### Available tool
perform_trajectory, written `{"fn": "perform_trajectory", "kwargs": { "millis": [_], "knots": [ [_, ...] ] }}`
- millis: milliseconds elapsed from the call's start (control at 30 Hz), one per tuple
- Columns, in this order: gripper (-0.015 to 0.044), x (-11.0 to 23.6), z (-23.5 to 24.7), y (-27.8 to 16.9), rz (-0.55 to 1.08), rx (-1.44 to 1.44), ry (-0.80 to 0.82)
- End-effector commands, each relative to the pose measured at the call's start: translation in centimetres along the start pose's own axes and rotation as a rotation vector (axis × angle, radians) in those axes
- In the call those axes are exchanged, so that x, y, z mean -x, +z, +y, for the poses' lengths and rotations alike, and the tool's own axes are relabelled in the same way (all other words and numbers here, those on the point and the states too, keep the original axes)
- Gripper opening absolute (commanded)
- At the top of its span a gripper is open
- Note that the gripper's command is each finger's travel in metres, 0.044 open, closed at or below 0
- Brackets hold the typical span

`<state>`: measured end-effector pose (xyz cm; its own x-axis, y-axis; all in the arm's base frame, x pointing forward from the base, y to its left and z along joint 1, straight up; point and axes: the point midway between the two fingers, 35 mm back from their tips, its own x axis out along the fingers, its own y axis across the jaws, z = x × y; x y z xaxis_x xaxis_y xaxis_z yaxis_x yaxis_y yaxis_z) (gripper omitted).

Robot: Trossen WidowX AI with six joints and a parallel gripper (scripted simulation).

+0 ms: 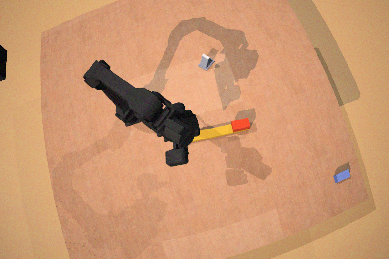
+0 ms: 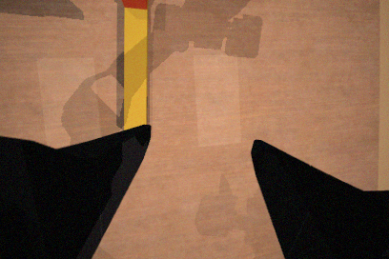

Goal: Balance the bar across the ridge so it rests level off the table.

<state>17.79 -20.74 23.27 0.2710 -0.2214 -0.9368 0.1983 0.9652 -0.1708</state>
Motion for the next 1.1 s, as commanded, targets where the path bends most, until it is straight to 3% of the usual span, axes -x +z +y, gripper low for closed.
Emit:
{"fn": "perform_trajectory", "kwargs": {
  "millis": [0,1067],
  "knots": [
    [0.0315,-1.1,0.6,1.4,0.022,0.014,0.032],
    [0.0315,-9.7,8.7,8.1,0.276,0.089,0.178]
  ]
}}
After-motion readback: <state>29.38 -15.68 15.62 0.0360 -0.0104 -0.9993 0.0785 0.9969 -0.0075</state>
